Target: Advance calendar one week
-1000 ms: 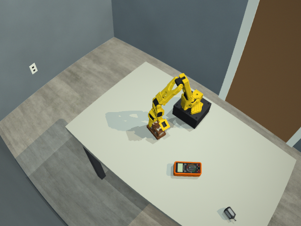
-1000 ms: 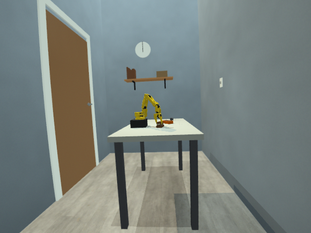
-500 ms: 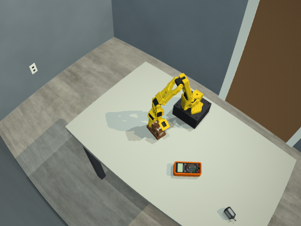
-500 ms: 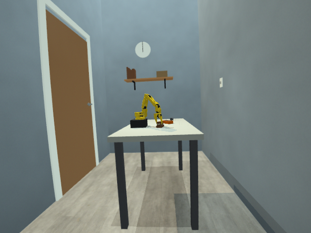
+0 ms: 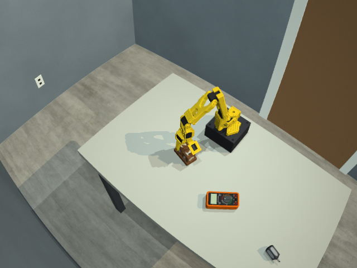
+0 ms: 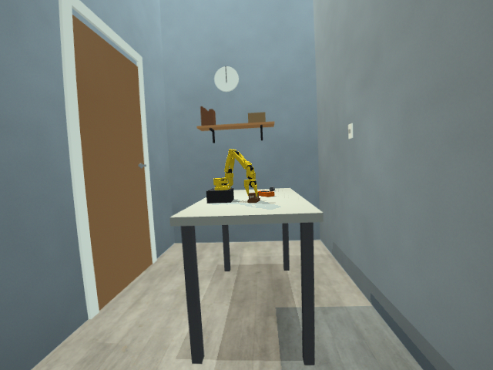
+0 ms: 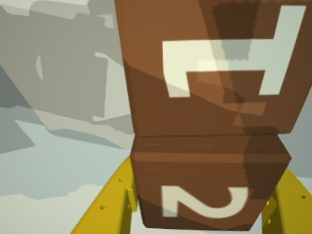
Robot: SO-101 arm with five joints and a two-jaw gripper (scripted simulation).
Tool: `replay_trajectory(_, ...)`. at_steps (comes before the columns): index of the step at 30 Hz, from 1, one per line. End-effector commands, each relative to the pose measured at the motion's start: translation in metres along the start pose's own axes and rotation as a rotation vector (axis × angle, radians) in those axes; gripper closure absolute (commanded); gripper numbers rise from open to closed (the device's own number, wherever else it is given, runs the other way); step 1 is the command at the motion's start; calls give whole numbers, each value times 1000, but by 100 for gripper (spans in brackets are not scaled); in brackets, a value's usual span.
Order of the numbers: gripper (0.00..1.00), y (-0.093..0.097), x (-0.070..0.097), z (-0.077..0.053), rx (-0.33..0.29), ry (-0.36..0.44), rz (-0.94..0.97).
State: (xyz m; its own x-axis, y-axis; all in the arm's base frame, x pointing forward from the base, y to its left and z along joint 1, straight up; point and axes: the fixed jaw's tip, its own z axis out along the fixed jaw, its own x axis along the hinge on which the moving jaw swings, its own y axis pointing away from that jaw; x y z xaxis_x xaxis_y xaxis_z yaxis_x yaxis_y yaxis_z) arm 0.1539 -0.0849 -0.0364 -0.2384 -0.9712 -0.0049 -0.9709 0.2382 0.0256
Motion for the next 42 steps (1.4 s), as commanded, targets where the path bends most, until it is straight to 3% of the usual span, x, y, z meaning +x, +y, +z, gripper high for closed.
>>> replay_trajectory(1,100,-6,1,-6,32,6,9)
replay_trajectory(34,100,-7,2,-12,32,6,9)
replay_trajectory(42,100,-7,2,-20,32,6,9)
